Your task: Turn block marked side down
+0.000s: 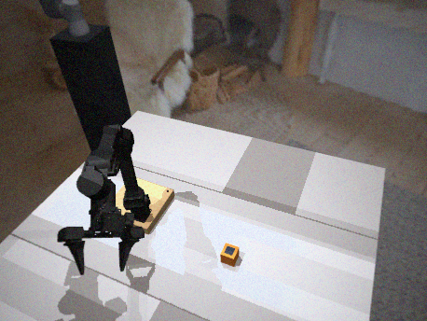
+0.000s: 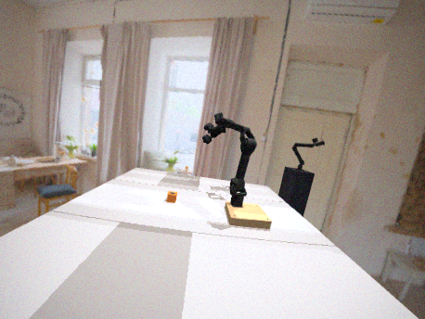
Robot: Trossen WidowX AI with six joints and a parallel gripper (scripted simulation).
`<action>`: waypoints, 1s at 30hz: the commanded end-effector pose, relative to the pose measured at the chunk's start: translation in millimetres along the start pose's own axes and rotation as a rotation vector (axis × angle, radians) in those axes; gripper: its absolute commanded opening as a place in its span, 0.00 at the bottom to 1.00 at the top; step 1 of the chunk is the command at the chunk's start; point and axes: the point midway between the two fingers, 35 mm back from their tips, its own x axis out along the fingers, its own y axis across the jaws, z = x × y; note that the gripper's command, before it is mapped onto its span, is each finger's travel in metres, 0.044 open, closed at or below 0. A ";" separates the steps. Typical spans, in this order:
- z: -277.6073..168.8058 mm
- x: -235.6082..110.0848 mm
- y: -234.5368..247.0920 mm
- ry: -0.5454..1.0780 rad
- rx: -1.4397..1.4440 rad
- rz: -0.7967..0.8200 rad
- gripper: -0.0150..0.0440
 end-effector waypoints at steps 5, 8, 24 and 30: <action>13.4 28.5 134.9 0.117 0.012 0.338 1.00; 13.1 28.3 181.7 0.174 -0.003 0.438 1.00; -35.6 -42.5 409.2 0.576 -0.270 0.810 1.00; -49.4 -62.0 439.6 0.650 -0.338 0.831 1.00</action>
